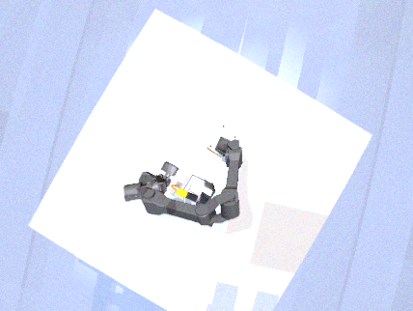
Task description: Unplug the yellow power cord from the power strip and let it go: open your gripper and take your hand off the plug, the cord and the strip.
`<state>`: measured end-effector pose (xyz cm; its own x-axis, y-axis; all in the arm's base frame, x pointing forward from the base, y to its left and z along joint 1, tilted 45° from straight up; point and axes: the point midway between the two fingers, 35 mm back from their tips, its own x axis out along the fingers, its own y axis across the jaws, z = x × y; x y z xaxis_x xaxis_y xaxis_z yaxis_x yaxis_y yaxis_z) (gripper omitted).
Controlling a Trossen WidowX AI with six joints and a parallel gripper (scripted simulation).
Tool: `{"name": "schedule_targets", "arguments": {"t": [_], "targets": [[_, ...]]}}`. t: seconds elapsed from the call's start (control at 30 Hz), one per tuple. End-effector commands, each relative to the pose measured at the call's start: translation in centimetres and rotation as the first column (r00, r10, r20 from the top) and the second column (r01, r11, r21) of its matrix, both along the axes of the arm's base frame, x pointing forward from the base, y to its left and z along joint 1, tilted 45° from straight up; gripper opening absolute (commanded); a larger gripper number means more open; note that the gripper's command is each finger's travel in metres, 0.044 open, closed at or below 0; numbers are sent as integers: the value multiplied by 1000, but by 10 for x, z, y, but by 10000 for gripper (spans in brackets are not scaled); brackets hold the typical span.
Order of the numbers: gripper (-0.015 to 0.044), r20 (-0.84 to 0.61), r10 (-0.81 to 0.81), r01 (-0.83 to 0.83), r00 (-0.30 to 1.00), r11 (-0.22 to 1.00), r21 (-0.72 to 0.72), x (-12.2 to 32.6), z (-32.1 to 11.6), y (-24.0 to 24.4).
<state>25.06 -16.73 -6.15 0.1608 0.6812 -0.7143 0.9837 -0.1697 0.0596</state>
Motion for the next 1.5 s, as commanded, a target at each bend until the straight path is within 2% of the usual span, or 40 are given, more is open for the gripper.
{"name": "schedule_targets", "arguments": {"t": [0.0,0.17,0.37,0.67,1.03,1.3,1.47], "targets": [[0,-2,5,-5,1000,1000,-2,-1,0,0],[0,-2,5,-5,1000,1000,-2,-1,0,0],[157,0,0,0,1000,1000,0,0,0,0],[160,0,0,0,1000,1000,0,0,0,0],[440,0,0,0,1000,1000,0,0,-1,-2],[440,-1,4,-4,1000,1000,-6,-6,-31,-50],[440,-1,5,-5,1000,1000,-6,-7,-33,-52]]}}
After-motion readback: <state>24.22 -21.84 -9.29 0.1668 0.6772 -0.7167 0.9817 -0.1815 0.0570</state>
